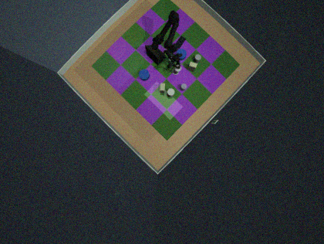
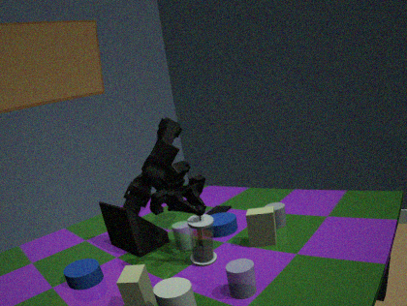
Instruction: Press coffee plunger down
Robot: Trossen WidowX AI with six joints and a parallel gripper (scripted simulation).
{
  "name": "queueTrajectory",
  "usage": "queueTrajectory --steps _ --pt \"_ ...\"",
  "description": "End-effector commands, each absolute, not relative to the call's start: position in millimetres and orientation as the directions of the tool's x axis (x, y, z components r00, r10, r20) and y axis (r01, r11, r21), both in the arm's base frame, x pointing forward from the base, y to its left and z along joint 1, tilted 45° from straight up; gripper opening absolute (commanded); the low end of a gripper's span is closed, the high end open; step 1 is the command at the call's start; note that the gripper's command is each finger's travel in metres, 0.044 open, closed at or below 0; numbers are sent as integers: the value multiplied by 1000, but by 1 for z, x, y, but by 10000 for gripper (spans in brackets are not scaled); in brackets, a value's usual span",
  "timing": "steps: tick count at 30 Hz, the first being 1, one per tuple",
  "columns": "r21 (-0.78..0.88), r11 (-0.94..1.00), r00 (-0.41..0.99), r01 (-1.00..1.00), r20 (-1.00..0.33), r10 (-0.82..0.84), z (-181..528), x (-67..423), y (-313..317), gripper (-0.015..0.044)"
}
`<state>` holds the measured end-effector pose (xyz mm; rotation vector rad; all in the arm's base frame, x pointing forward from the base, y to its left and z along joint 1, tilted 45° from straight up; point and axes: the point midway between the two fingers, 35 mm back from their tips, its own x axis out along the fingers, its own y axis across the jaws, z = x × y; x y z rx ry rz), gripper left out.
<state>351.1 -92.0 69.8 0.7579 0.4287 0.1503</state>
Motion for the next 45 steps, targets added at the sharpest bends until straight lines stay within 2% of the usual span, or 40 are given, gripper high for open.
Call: queueTrajectory --steps 1,14,26,33,39,45 --pt "703 711 896 22 -329 298 66 351 -89 119" --pt "694 720 903 21 -322 285 70 351 -92 119" --pt "694 720 903 21 -322 285 70 351 -92 434" --pt "694 720 898 25 -332 289 81 346 -105 440" --pt "701 713 895 25 -333 297 127 317 -139 440" --pt "702 712 895 24 -332 297 127 315 -139 440"
